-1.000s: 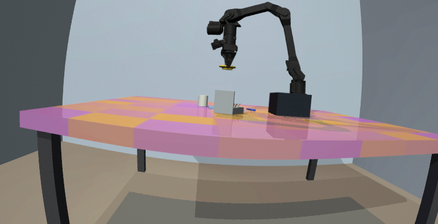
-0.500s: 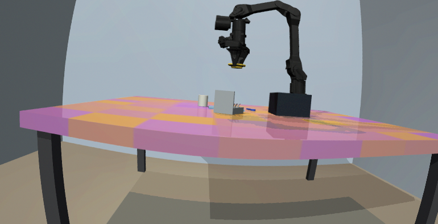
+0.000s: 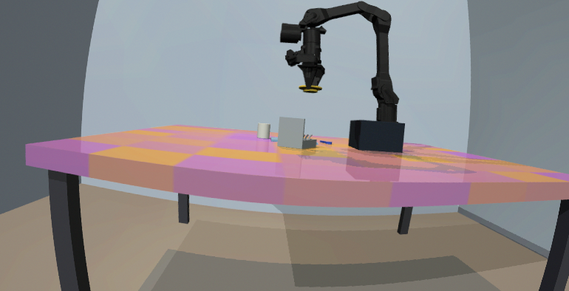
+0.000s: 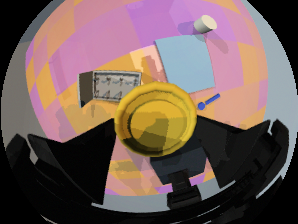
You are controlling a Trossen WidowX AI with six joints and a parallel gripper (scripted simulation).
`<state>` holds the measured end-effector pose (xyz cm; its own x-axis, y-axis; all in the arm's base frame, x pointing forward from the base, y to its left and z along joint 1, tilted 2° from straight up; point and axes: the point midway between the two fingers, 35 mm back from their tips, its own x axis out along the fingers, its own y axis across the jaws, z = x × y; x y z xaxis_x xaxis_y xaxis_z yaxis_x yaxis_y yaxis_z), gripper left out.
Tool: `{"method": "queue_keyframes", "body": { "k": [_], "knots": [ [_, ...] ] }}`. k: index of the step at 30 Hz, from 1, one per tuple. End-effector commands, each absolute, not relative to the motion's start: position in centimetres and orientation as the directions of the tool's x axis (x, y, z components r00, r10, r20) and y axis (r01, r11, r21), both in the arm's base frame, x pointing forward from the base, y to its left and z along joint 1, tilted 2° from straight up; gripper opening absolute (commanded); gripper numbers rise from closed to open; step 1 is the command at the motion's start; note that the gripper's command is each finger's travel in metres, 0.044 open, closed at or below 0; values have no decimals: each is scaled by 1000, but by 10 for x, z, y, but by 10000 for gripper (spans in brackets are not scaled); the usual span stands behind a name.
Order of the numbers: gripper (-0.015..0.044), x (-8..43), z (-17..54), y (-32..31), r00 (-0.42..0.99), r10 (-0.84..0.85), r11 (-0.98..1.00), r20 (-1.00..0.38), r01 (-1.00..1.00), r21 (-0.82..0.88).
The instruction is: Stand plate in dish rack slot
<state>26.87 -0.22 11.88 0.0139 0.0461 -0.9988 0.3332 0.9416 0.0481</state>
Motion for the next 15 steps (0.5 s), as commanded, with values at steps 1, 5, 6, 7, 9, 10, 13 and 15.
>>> {"method": "queue_keyframes", "body": {
  "k": [1,5,6,7,9,10,13,15],
  "knots": [
    [0,269,107,-1,-14,98,962,-995,259,91],
    [0,269,97,0,-33,154,974,-988,172,146],
    [0,269,95,1,-37,168,976,-985,150,160],
    [0,269,93,1,-41,182,976,-982,128,175],
    [0,269,88,1,-49,210,975,-977,85,205],
    [0,269,86,2,-52,224,973,-973,63,221],
    [0,269,79,3,-61,266,964,-962,0,267],
    [0,269,75,3,-65,294,954,-953,-42,298]
  ]
}}
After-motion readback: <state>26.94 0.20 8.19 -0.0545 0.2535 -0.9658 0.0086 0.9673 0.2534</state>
